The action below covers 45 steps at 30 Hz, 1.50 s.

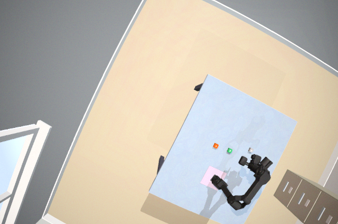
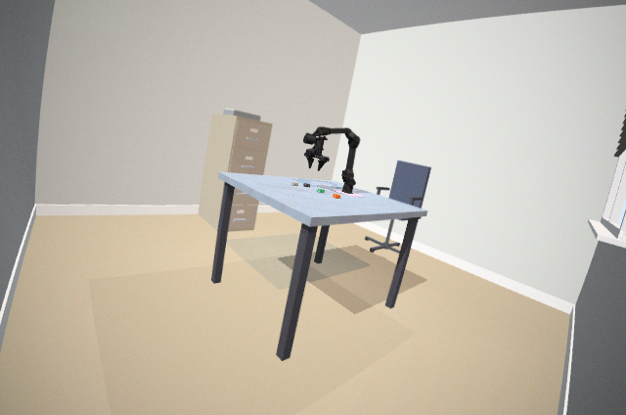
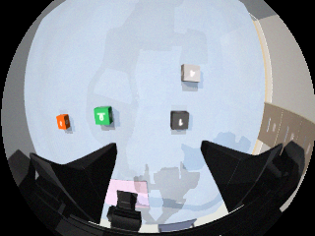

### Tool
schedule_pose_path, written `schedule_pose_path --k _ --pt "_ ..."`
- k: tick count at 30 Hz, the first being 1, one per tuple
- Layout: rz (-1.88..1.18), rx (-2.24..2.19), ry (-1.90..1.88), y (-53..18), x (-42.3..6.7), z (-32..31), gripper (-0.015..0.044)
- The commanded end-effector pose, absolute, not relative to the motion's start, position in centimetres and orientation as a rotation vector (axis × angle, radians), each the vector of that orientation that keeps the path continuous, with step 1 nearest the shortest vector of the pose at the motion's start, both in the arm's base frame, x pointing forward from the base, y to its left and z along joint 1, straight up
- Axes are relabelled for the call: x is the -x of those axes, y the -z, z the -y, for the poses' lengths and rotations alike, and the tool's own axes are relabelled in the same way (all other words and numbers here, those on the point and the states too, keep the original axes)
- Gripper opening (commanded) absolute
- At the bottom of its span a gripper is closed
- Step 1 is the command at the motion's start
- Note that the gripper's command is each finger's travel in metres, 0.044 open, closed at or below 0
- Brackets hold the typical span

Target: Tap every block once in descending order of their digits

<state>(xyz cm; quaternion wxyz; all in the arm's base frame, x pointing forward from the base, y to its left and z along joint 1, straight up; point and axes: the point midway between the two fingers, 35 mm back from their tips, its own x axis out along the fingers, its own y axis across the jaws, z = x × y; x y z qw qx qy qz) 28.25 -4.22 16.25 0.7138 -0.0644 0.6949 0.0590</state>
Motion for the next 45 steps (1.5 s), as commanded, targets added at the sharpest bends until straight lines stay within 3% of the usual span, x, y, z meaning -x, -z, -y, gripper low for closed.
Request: schedule_pose_path --k 1,6,28,37,45 --pt "-1.539 0.142 -0.138 -16.3 -28.0 -1.0 0.0400" --pt "-1.539 0.138 -0.142 -16.2 -26.7 -6.7 0.0400" --pt "-1.539 0.137 -0.143 -16.2 -26.6 -7.1 0.0400" --pt "-1.542 0.129 -0.151 -16.3 -23.3 -17.5 0.0400" --pt "-1.542 0.129 -0.151 -16.3 -22.9 -18.2 0.0400"
